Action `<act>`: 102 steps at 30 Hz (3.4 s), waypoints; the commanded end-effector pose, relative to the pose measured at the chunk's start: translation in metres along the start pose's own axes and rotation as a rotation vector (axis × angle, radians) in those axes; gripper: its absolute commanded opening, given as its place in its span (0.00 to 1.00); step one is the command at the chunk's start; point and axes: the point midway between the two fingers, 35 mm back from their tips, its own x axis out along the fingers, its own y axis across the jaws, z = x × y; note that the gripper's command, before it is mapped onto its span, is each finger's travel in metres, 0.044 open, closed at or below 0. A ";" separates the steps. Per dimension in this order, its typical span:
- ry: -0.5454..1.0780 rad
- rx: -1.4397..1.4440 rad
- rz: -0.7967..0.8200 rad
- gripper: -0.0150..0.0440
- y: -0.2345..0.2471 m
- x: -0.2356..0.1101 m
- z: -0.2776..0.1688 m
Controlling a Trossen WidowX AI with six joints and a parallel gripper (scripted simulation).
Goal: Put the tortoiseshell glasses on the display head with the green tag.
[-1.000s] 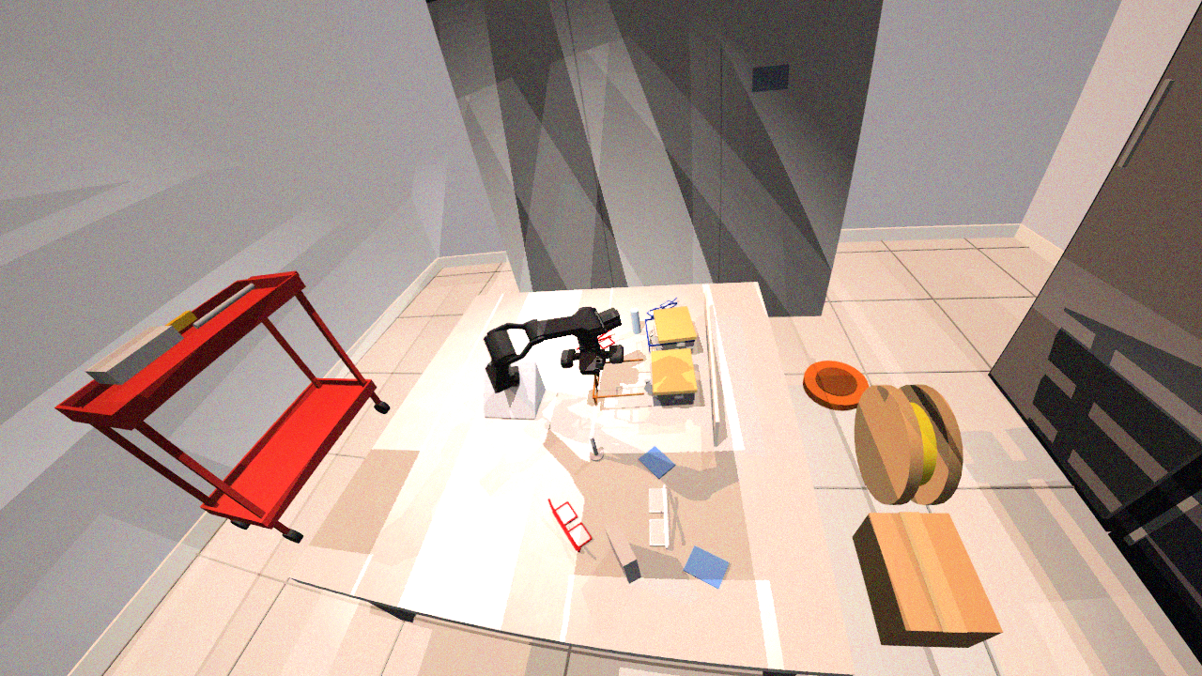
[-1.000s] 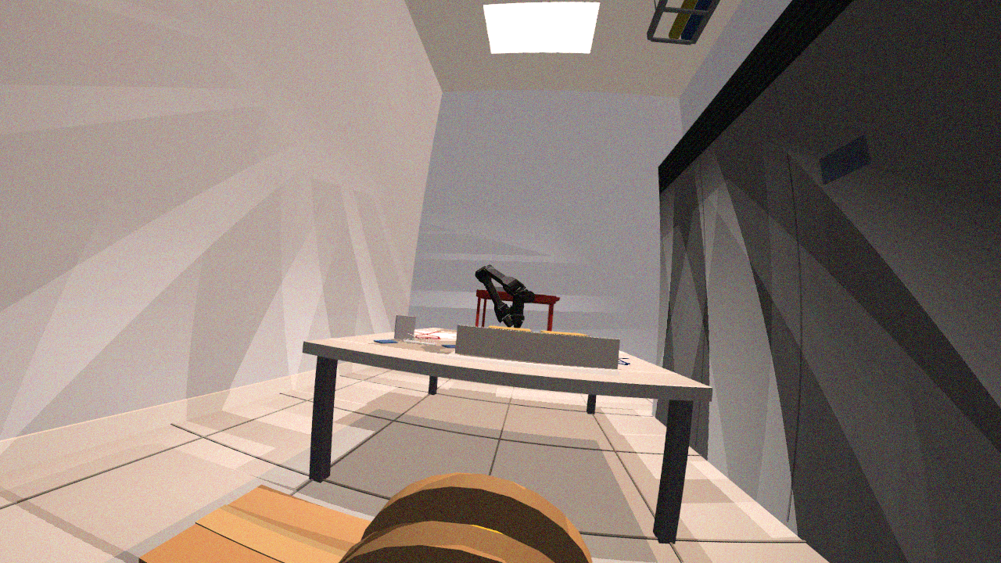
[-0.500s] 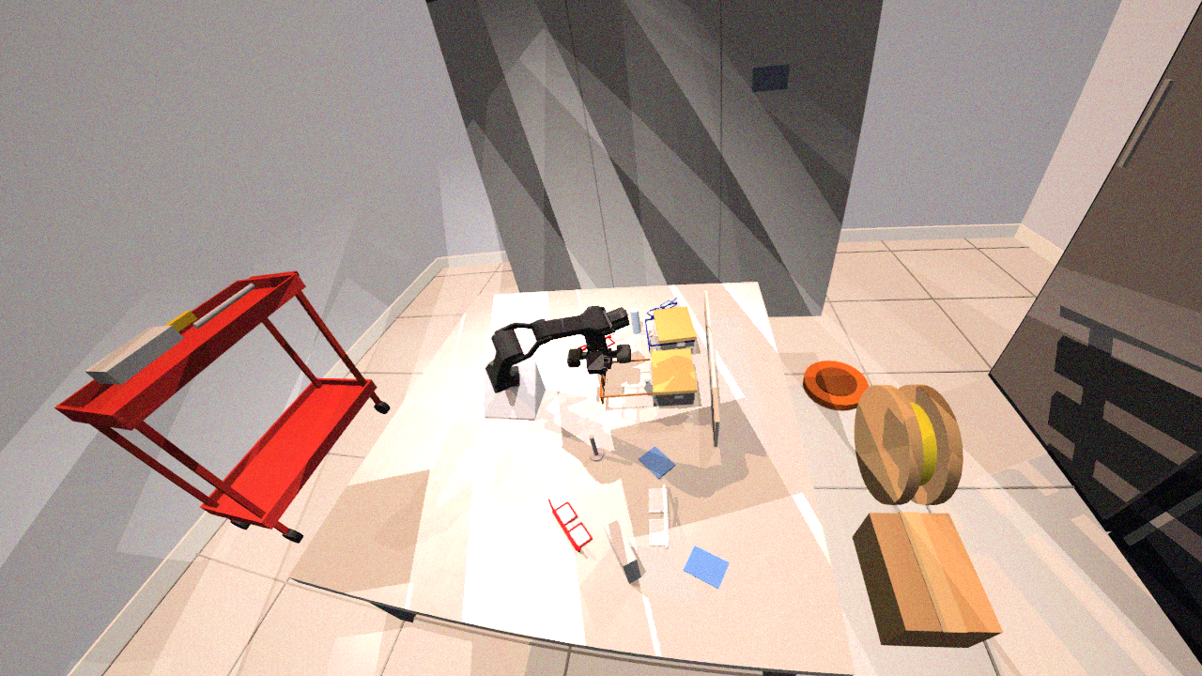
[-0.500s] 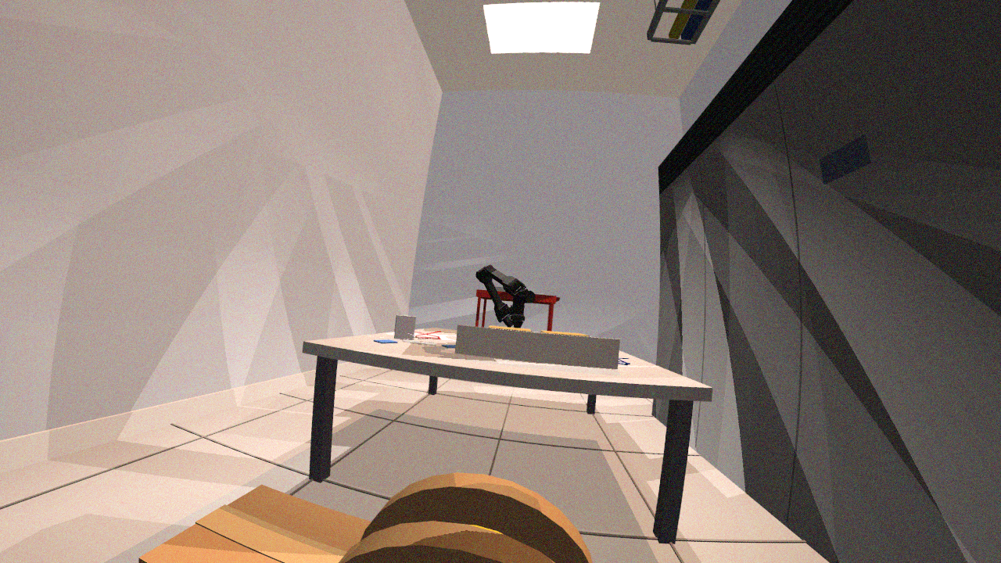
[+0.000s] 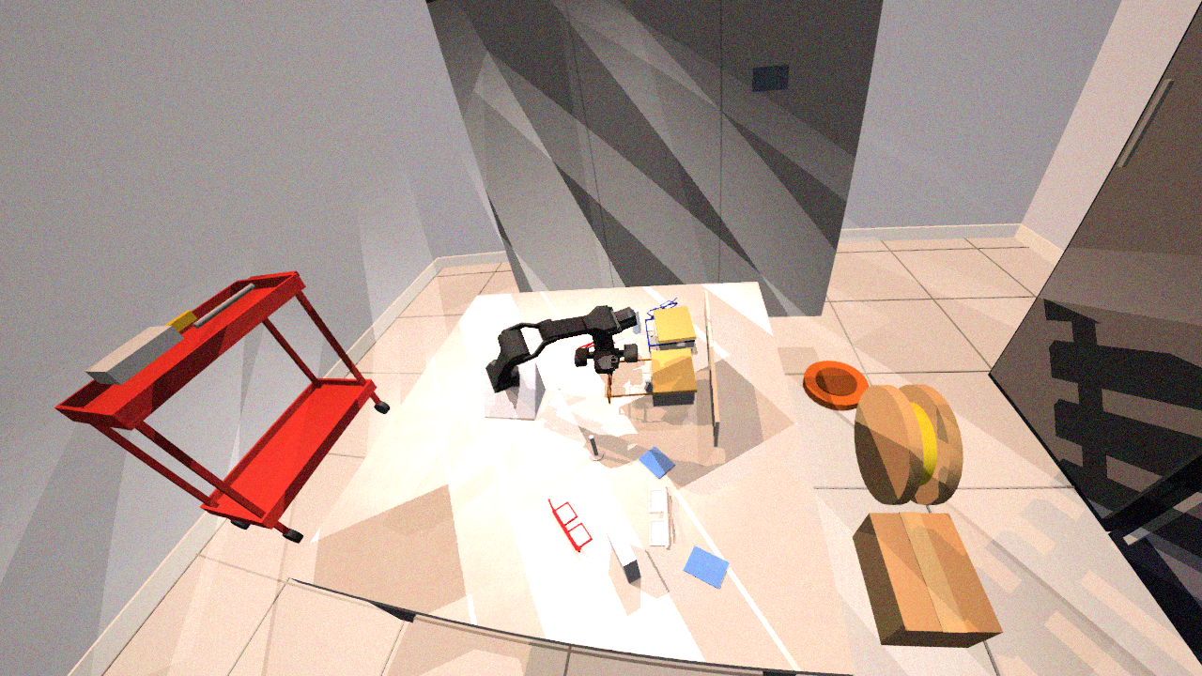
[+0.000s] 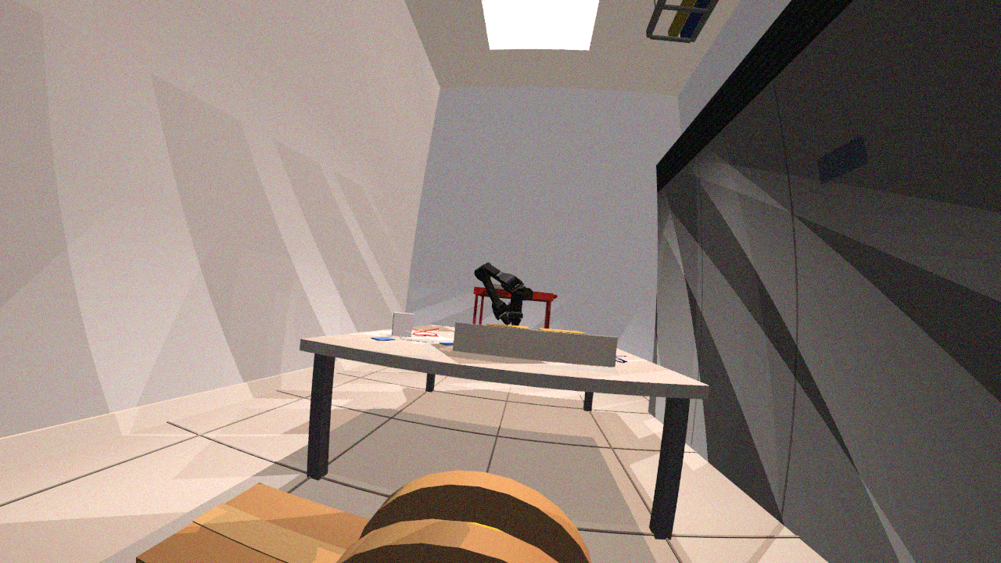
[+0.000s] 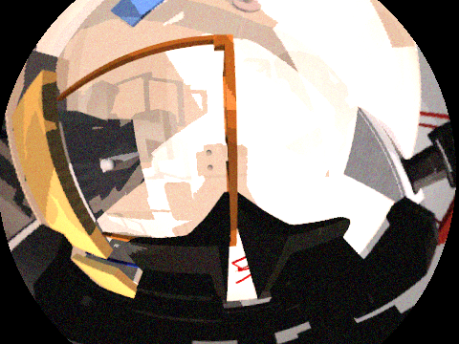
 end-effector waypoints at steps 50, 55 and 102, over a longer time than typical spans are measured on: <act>-0.002 0.003 0.008 0.25 0.077 0.000 0.002; -0.002 0.003 0.008 0.25 0.084 0.000 0.002; -0.002 0.003 0.009 0.25 0.097 0.006 0.002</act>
